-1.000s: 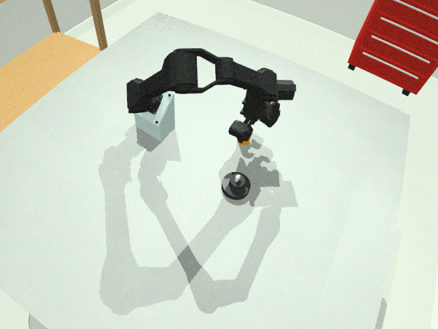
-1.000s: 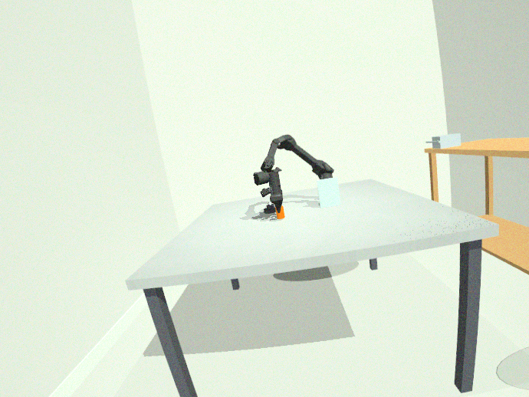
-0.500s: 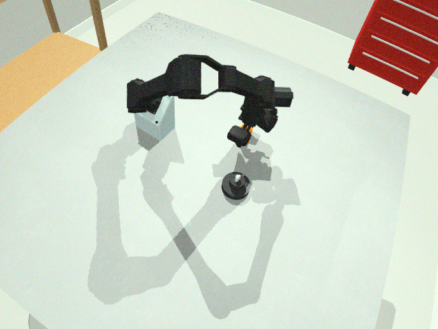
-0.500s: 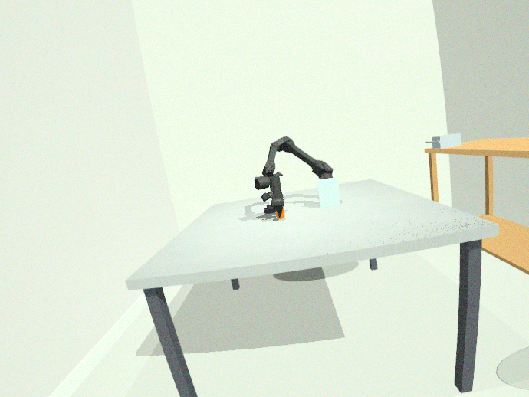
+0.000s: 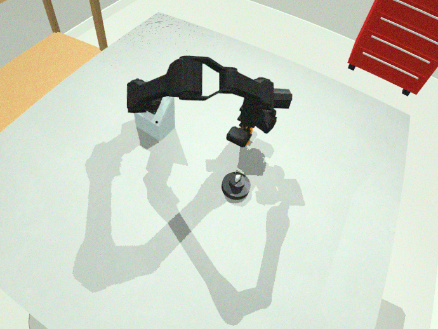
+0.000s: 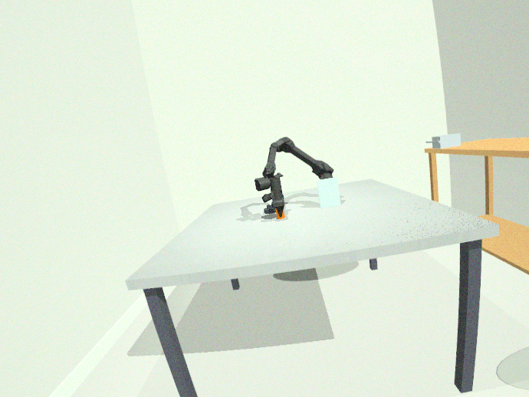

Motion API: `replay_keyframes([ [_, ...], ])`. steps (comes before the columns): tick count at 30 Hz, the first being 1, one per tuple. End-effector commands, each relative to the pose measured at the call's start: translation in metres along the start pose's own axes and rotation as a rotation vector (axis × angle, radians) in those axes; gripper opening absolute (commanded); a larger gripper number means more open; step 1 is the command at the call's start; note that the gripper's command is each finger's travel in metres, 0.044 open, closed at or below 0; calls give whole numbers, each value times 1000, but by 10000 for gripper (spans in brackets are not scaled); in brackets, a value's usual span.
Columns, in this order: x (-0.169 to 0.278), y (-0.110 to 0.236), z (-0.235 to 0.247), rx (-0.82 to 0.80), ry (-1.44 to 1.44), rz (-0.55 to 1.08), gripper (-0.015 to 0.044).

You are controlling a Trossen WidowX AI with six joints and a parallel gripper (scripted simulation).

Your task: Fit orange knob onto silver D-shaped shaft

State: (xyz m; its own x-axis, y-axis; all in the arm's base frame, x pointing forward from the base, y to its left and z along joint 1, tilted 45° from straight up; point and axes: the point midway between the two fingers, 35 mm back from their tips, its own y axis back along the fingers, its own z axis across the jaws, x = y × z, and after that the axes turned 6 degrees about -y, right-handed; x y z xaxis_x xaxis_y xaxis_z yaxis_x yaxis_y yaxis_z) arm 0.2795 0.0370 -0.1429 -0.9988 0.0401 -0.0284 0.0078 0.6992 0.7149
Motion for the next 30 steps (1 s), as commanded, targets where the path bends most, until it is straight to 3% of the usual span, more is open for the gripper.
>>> replay_keyframes([
  [1, 0, -1, 0, 3, 4, -1, 144],
  [8, 0, 6, 1, -6, -4, -3, 0],
  [30, -6, 71, 8, -17, 5, -5, 0],
])
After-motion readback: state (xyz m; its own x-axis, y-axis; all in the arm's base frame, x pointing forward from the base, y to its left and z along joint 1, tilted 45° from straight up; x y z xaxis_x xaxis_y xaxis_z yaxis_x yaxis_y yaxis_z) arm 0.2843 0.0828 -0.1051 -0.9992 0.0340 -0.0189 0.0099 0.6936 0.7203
